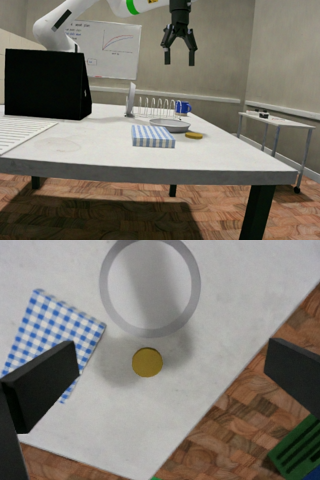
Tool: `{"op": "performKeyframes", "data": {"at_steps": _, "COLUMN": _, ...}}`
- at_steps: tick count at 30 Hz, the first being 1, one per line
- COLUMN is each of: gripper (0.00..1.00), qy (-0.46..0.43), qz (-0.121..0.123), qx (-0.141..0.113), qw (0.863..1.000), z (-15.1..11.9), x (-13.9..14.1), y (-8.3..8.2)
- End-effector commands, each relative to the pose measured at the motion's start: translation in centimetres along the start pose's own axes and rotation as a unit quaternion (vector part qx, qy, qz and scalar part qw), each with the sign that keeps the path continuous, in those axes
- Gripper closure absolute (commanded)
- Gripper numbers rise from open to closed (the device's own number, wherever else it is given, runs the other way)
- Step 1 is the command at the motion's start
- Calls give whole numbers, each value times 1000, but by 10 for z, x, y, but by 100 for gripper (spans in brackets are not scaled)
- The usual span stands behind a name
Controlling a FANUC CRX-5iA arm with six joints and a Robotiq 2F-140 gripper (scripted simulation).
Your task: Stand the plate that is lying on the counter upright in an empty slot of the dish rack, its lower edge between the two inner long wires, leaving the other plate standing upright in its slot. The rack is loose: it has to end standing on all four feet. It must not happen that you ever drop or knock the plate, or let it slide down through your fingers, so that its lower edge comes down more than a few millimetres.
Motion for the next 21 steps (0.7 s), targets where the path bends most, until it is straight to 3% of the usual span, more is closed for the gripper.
{"op": "performKeyframes", "data": {"at_steps": 1, "gripper": 0, "qy": -65, "qz": -12, "qx": -9, "qw": 998, "z": 6, "x": -2, "y": 6}}
{"op": "performKeyframes", "data": {"at_steps": 13, "gripper": 0, "qy": -185, "qz": -24, "qx": -22, "qw": 982, "z": 18, "x": -5, "y": 21}}
{"op": "performKeyframes", "data": {"at_steps": 21, "gripper": 0, "qy": -294, "qz": -31, "qx": -38, "qw": 955, "z": 30, "x": -10, "y": 34}}
Point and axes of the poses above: the point where the finger pads meet when closed, its own y axis out along the fingers, its own x axis across the jaws, z = x × y, the point moved 8 cm from there along -y, back along the fingers, and after that the axes turned 2 degrees about y, right-handed, at the moved point
